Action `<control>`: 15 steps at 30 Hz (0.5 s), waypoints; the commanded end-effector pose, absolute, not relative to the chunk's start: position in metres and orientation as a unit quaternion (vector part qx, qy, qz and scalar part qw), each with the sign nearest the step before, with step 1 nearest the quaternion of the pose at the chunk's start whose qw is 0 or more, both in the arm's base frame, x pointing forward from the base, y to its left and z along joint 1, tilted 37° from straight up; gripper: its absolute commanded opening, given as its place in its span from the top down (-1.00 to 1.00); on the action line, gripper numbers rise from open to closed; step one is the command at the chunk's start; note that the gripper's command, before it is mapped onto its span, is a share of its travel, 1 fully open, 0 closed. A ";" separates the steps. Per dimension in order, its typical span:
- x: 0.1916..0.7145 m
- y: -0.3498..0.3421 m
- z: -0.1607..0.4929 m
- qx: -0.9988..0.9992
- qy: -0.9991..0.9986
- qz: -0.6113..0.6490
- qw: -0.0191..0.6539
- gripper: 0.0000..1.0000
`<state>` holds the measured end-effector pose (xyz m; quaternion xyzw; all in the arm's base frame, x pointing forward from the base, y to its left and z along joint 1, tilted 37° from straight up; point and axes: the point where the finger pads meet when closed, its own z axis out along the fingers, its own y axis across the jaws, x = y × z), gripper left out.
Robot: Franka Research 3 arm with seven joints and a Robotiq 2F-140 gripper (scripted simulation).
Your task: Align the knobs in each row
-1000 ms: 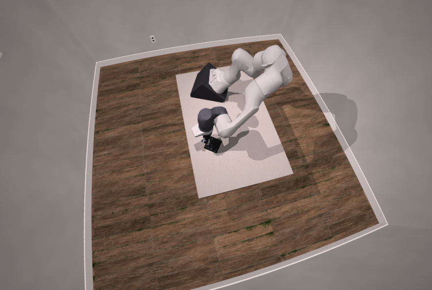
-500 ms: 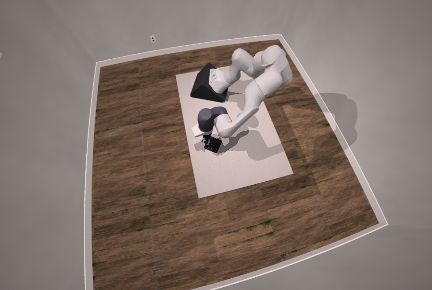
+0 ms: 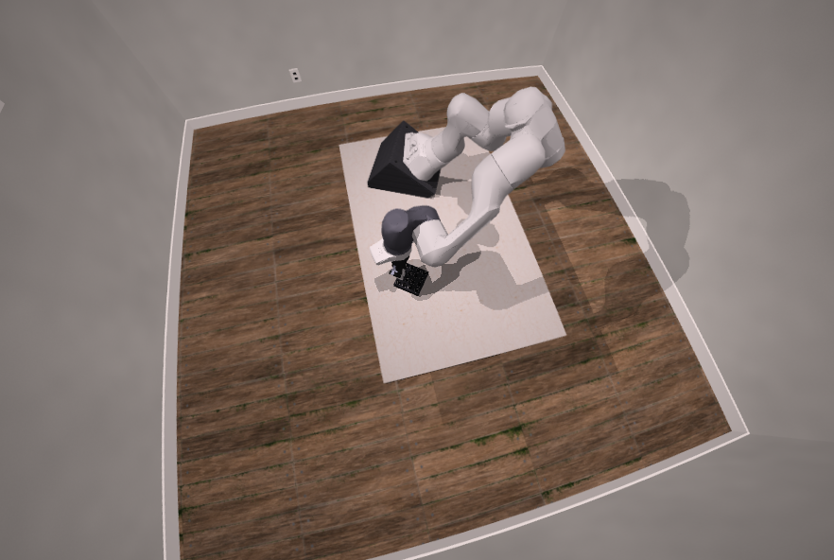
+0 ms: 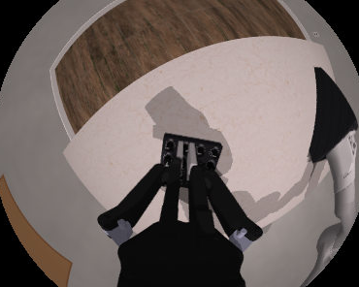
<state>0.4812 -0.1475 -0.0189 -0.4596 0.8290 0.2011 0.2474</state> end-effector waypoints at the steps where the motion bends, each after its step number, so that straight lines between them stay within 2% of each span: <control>1: 0.483 -0.148 -0.019 -0.444 0.838 0.204 0.244 0.90; 15: 0.483 -0.148 -0.019 -0.384 0.867 0.221 0.229 0.90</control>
